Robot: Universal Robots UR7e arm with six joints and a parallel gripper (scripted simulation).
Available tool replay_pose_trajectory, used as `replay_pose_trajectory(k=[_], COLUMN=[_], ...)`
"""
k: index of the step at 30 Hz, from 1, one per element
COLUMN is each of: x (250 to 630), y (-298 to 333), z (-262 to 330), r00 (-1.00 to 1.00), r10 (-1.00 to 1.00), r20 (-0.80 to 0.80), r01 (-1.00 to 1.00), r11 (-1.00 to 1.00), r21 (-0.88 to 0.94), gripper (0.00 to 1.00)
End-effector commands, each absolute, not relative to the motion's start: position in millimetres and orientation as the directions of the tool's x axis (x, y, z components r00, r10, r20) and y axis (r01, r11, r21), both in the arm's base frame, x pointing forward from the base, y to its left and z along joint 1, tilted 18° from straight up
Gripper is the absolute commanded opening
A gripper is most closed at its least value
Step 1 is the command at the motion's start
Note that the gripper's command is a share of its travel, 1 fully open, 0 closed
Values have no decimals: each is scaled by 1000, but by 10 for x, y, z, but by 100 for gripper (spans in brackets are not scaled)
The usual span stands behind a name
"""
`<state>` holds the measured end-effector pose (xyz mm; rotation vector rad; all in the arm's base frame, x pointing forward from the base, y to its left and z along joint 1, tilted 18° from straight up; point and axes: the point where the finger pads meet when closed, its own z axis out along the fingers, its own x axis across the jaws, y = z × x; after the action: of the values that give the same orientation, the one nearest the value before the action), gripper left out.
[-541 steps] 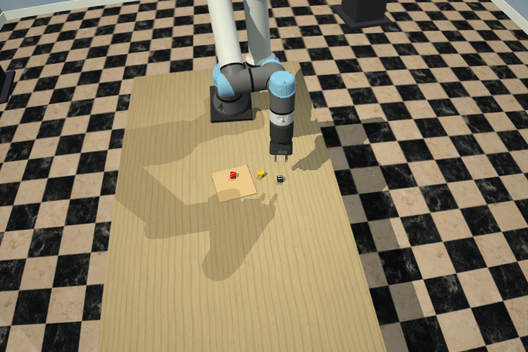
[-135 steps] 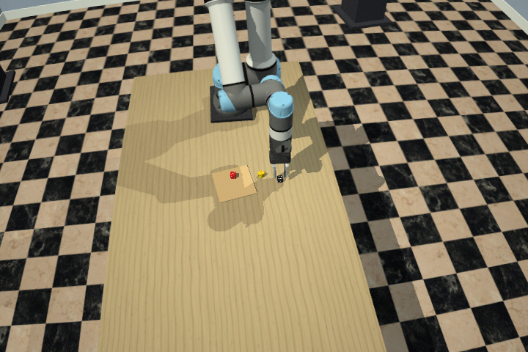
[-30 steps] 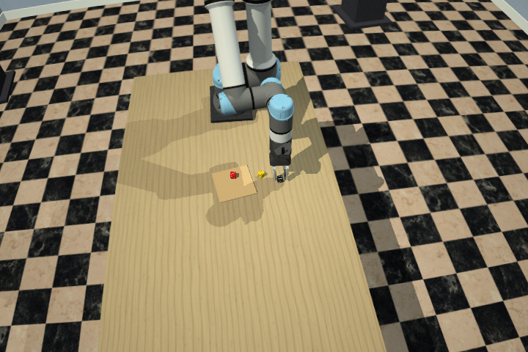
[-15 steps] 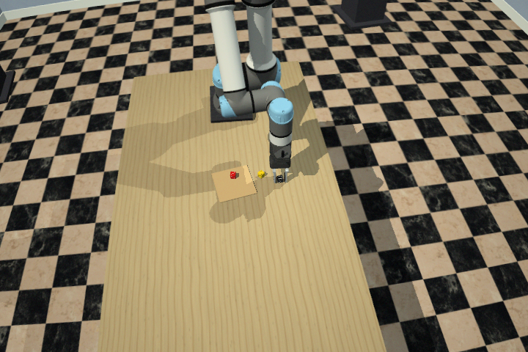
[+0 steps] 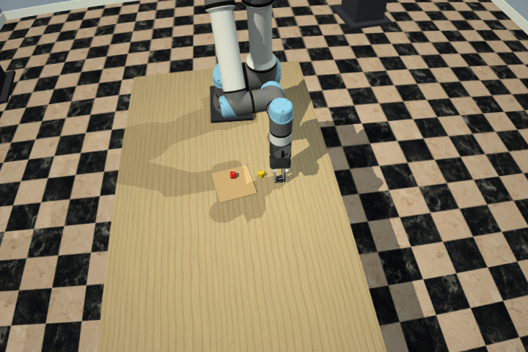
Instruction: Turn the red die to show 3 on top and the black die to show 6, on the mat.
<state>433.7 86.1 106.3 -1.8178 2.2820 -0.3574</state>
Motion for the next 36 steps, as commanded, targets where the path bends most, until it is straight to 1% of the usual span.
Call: replay_pose_trajectory(k=[1, 18, 19, 36], x=[4320, 4320, 4320, 4320], y=[857, 857, 857, 857], z=[1034, 1034, 1034, 1034], r00=[-223, -223, -223, -223], r10=[-975, -975, -975, -975], r20=[-7, -7, -7, -7], r01=[-928, -928, -928, -928], r11=[215, 215, 215, 215], r21=[-306, -306, -306, -306], gripper=[70, 70, 40, 40])
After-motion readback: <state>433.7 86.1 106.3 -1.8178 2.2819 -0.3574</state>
